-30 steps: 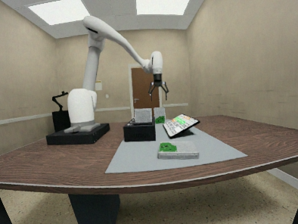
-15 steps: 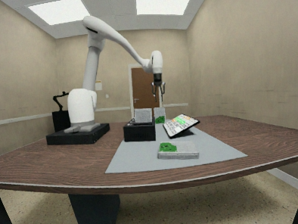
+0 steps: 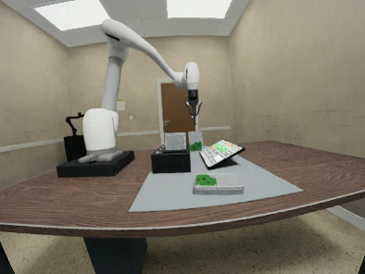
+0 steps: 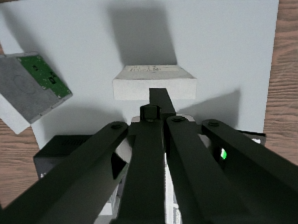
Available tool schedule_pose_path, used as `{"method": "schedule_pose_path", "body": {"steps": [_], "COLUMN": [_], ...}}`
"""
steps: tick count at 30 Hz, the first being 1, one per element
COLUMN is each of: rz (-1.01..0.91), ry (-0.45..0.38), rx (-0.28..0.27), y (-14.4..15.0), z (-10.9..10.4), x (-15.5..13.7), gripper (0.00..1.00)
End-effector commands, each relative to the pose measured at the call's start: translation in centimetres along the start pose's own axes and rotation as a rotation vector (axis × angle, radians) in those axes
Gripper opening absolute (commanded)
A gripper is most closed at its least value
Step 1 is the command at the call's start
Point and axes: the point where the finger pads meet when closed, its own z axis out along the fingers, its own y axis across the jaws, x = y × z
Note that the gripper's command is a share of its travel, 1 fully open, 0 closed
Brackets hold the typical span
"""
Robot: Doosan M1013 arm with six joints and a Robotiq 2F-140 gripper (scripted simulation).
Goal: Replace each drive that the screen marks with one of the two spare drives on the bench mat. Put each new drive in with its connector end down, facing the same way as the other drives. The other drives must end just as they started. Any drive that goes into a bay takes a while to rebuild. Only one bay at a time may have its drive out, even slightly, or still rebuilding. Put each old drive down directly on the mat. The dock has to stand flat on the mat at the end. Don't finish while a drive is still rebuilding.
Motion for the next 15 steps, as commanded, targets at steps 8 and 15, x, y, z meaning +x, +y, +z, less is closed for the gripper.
{"method": "schedule_pose_path", "body": {"steps": [8, 15], "rz": [0.0, 0.145], "ry": [0.001, 0.001], "rx": [-0.001, -0.001], "y": [0.0, -2.9], "z": [-0.1, -0.3], "x": [0.0, 0.3], "gripper": [0.1, 0.1]}}
